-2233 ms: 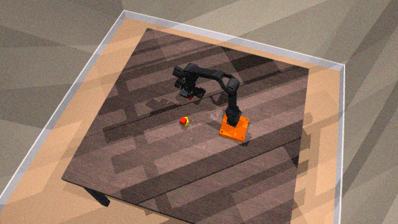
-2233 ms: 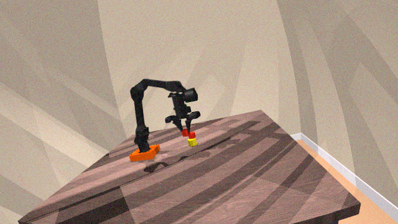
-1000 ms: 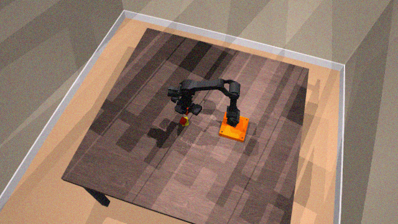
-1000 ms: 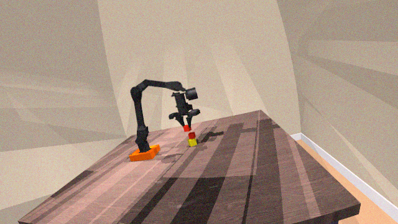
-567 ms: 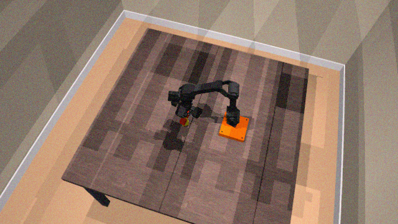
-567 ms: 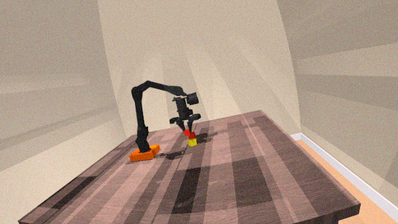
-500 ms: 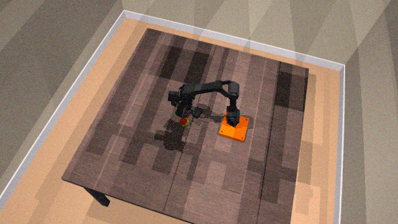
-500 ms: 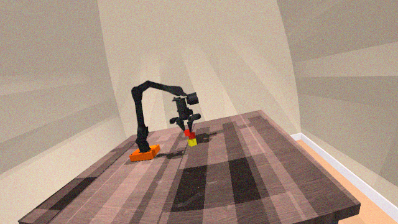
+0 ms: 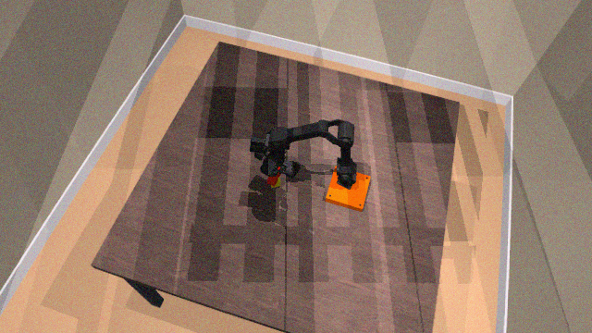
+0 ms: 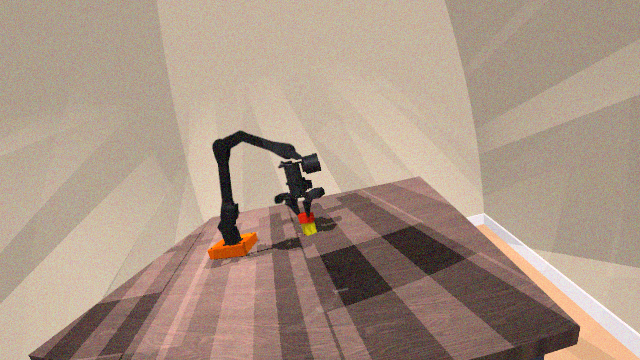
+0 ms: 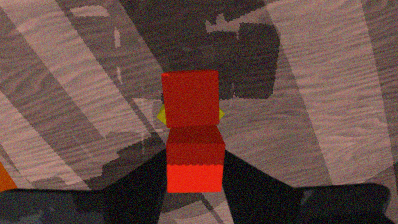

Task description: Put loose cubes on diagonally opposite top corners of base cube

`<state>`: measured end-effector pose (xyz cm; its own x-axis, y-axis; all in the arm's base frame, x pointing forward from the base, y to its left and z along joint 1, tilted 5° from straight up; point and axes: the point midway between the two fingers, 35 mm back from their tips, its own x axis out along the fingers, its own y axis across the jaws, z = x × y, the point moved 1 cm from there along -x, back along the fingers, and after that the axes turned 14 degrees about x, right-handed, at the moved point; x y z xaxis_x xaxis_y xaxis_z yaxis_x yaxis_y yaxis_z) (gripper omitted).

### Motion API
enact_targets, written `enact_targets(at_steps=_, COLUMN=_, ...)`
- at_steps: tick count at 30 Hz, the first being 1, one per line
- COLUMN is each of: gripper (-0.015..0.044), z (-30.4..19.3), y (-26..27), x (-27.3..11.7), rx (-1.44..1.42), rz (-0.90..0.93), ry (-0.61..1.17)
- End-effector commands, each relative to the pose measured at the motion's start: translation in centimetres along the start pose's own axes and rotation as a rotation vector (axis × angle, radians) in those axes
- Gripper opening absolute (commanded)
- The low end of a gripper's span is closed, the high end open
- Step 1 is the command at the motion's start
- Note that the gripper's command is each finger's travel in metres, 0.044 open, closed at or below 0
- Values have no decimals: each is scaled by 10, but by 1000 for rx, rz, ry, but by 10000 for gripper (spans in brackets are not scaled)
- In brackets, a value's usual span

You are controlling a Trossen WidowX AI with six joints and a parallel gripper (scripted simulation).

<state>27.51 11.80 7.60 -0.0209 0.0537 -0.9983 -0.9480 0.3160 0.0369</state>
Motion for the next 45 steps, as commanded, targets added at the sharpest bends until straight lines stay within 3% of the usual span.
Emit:
enact_targets(at_steps=1, gripper=105, z=-1, y=0, x=8, rx=23, rz=12, ry=-9)
enact_targets(at_steps=26, gripper=105, z=-1, y=0, x=13, rx=30, rz=14, ry=-12)
enact_targets(at_steps=30, gripper=205, z=-1, y=0, x=13, rx=30, rz=14, ry=-12)
enact_targets(at_steps=45, gripper=205, z=-2, y=-1, x=-7, rx=25, rz=12, ry=-9)
